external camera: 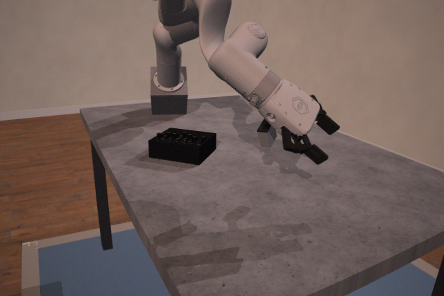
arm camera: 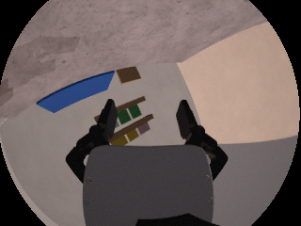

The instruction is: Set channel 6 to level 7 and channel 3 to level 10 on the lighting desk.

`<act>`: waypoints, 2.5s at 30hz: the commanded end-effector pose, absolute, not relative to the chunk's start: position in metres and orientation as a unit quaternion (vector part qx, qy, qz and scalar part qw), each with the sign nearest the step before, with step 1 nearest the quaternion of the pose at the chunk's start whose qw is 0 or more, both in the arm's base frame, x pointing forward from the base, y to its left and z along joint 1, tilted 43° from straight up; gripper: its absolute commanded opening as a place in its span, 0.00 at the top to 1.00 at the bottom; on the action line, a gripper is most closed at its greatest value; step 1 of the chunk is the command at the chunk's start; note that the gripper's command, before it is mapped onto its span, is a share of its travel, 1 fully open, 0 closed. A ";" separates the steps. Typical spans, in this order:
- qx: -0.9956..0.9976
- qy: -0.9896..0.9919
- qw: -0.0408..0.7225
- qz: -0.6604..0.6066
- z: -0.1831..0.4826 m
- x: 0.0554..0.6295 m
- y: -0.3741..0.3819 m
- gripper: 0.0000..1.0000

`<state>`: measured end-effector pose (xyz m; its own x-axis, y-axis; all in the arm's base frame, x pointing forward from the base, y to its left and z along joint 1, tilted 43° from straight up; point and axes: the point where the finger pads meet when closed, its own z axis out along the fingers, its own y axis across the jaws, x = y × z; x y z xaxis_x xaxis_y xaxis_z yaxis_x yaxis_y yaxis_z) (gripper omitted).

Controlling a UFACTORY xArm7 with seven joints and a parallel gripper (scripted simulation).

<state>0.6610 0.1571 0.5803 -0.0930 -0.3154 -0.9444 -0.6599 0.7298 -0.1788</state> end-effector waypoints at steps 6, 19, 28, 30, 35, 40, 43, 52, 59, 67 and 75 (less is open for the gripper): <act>-0.337 0.723 0.585 0.147 0.583 0.660 0.158 0.00; -0.338 0.723 0.585 0.146 0.584 0.659 0.157 0.00; -0.396 0.721 0.563 0.083 0.580 0.605 0.129 0.00; -0.413 0.719 0.555 0.064 0.576 0.589 0.121 0.00; -0.454 0.714 0.533 0.018 0.565 0.549 0.105 0.00; -0.476 0.711 0.518 -0.008 0.556 0.527 0.096 0.00; -0.500 0.706 0.500 -0.036 0.544 0.504 0.088 0.00; -0.547 0.694 0.459 -0.094 0.515 0.458 0.070 0.00; -0.589 0.681 0.408 -0.151 0.480 0.415 0.051 0.00; -0.608 0.673 0.381 -0.178 0.460 0.396 0.041 0.00; -0.652 0.652 0.298 -0.247 0.405 0.349 0.012 0.00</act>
<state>0.3852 0.0309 0.4363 0.0318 -0.9770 -0.2107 -0.7059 0.1273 -0.6968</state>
